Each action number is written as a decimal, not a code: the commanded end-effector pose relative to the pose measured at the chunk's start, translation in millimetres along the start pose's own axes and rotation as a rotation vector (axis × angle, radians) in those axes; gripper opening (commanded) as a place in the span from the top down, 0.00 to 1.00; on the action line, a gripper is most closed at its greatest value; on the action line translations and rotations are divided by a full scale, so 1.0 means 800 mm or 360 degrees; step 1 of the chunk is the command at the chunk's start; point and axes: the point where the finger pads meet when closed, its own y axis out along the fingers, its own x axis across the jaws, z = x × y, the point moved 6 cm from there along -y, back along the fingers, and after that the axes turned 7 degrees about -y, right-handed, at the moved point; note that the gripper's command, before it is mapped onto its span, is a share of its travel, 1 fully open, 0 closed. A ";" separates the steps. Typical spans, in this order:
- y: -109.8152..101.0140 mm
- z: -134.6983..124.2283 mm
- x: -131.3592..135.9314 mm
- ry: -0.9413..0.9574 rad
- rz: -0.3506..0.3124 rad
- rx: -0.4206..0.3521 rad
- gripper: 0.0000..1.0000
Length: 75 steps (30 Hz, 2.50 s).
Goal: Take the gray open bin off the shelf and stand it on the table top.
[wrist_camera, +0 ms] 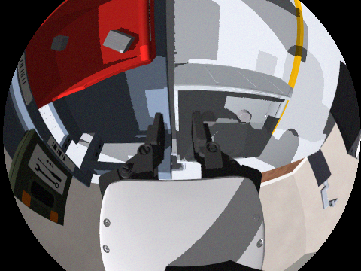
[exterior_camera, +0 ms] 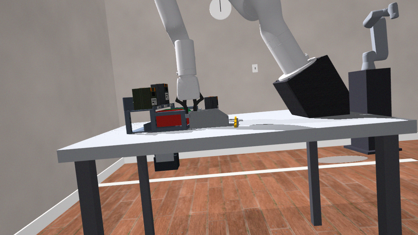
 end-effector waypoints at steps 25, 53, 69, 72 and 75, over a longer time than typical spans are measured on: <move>-0.028 0.000 -0.001 0.0000 0.0002 0.0000 0.67; -0.100 0.000 -0.001 0.0000 0.0002 0.0000 0.67; -0.088 0.000 -0.001 0.0000 0.0002 0.0000 0.67; -0.088 0.000 -0.001 0.0000 0.0002 0.0000 0.67; -0.087 0.000 -0.001 0.0000 0.0002 0.0000 0.67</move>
